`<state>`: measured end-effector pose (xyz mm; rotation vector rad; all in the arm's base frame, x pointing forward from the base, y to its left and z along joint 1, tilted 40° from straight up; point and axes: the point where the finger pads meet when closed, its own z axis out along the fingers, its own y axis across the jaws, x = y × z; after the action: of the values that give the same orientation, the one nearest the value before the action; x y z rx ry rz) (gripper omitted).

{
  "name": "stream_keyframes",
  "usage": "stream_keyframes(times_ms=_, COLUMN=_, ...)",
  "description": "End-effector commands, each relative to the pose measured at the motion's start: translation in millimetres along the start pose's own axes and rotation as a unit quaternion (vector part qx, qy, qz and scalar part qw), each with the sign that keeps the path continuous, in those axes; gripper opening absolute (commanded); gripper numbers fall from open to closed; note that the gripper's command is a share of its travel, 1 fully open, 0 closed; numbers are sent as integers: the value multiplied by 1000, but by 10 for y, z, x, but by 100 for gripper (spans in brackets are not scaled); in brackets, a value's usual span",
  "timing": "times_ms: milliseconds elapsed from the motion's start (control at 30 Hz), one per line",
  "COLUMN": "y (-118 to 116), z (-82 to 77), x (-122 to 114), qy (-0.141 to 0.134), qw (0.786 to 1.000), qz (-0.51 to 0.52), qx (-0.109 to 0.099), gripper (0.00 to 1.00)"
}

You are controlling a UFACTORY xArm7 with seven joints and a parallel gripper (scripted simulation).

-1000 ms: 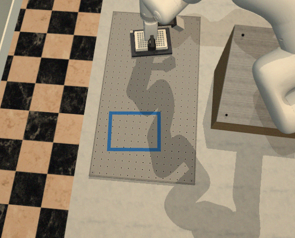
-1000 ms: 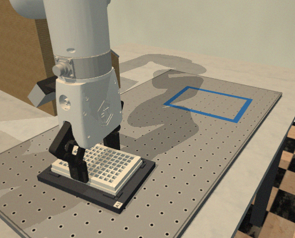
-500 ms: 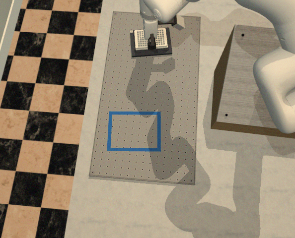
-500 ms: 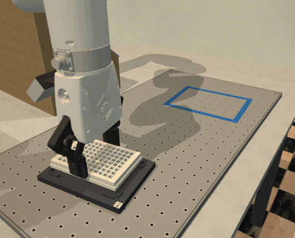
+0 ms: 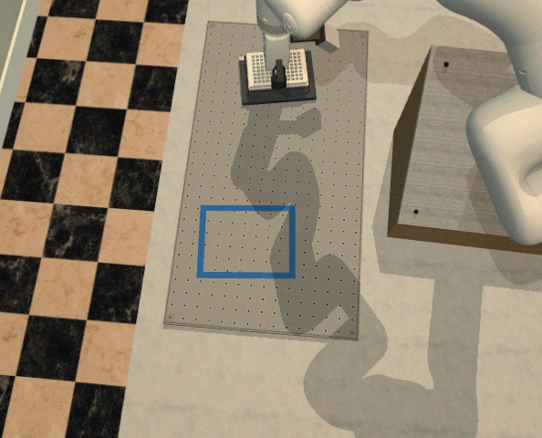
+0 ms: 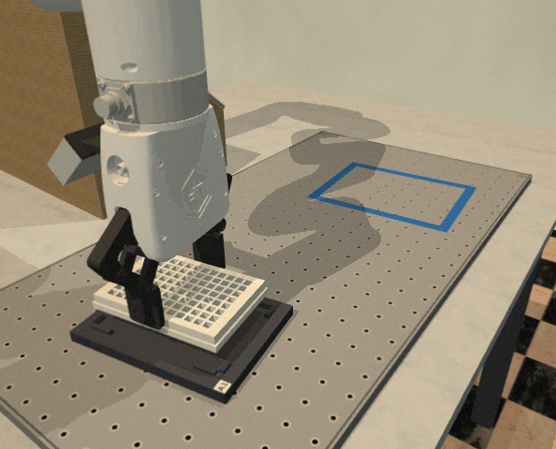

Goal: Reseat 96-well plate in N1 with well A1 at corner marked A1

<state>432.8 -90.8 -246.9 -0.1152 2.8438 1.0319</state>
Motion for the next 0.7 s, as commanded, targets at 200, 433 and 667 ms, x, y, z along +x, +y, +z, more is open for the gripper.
stream_keyframes(times_ms=200, y=-15, z=-45, x=-11, qy=-1, qw=1000, qz=0, qx=2, gripper=0)
stream_keyframes(times_ms=433, y=-15, z=-162, x=-11, qy=-1, qw=1000, qz=0, qx=2, gripper=0)
stream_keyframes(times_ms=667, y=-15, z=-245, x=-10, qy=-1, qw=1000, qz=0, qx=2, gripper=0)
